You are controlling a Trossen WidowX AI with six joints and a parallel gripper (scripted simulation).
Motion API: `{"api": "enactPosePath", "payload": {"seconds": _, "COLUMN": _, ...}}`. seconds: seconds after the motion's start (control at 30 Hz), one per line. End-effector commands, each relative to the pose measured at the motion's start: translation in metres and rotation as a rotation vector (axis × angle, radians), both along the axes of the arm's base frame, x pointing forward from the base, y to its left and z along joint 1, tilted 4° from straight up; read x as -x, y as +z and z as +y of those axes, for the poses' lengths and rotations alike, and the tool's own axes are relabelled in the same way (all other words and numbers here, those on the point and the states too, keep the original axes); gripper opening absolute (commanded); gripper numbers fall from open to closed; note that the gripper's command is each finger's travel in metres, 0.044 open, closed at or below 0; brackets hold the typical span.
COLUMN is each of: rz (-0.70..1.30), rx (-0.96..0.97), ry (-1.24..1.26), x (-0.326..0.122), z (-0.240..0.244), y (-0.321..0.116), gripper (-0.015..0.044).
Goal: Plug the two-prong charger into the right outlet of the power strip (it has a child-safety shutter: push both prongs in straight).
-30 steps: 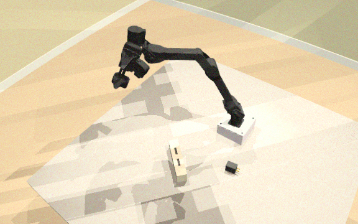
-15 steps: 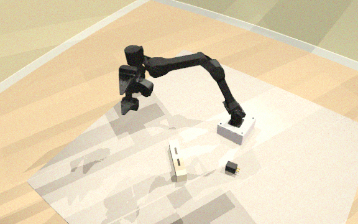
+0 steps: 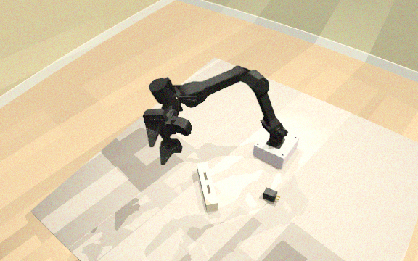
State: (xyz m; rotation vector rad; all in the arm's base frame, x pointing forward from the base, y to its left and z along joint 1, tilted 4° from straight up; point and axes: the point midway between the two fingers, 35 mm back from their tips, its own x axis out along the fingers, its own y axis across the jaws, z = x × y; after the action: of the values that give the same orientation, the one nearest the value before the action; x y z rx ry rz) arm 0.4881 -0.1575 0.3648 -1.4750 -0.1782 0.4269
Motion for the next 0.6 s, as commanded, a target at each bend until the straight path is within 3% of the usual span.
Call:
{"api": "enactPosePath", "payload": {"seconds": 0.0, "rz": 0.06, "rx": -0.035, "ry": -0.007, "x": -0.003, "z": 0.019, "y": -0.013, "gripper": 0.044}}
{"api": "enactPosePath", "payload": {"seconds": 0.57, "rz": 0.394, "rx": -0.139, "ry": -0.039, "x": -0.003, "z": 0.1, "y": -0.1, "gripper": 0.044}}
